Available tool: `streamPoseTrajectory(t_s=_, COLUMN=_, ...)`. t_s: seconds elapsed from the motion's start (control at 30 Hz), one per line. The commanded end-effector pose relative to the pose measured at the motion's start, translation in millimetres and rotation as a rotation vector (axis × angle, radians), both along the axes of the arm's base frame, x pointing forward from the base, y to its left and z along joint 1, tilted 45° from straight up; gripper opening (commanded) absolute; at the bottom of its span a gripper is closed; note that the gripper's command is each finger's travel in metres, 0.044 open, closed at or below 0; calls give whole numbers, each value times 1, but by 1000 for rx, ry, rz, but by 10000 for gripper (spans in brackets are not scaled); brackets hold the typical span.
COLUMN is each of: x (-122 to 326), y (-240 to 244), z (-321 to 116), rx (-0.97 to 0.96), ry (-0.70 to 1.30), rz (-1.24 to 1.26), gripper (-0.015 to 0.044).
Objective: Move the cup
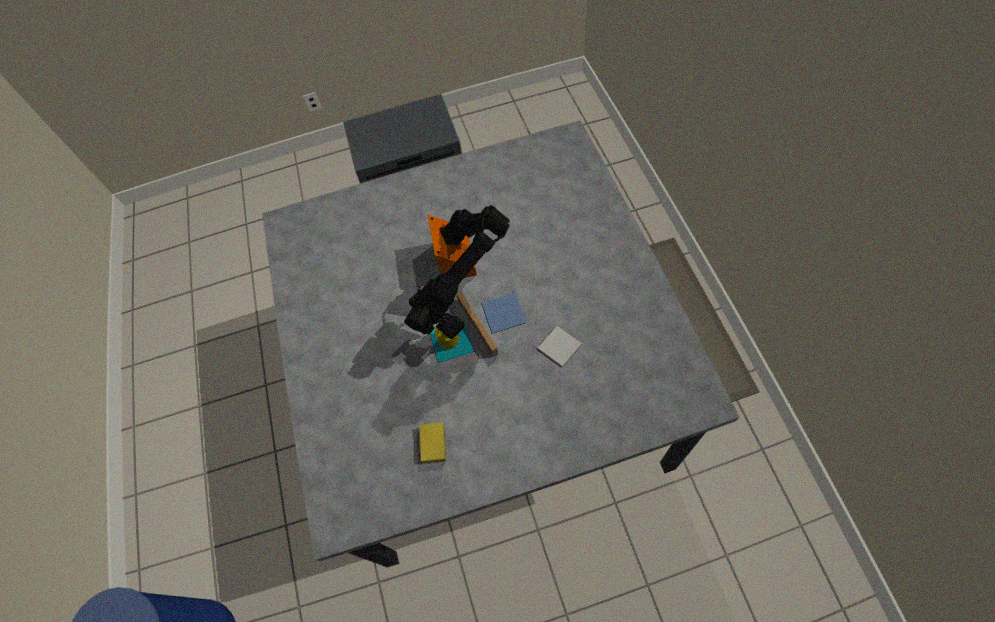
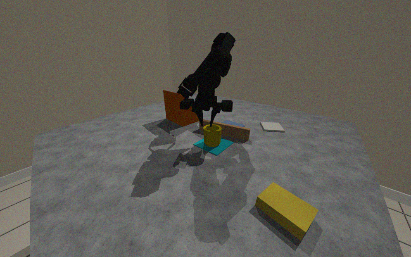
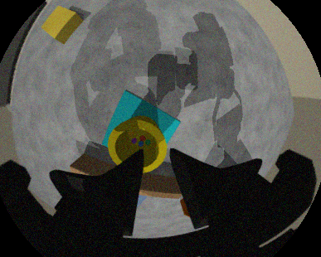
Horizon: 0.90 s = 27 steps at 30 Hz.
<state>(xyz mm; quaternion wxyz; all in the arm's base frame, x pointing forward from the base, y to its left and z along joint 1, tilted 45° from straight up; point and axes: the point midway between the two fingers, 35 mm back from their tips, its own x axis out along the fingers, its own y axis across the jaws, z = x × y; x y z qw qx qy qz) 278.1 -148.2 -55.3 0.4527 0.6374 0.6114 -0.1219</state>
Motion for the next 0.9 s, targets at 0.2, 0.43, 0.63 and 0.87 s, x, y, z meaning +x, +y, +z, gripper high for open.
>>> streamPoseTrajectory(t_s=0.2, x=-3, y=-11, z=11, rx=-2, ry=-2, rz=4, gripper=147)
streamPoseTrajectory(t_s=0.43, x=-2, y=-8, z=9, rx=1, ry=0, rz=-1, gripper=304)
streamPoseTrajectory(t_s=0.63, x=-3, y=-13, z=13, rx=0, ry=0, rz=-1, gripper=440)
streamPoseTrajectory(t_s=0.87, x=-8, y=-32, z=33, rx=-3, ry=0, rz=1, gripper=440)
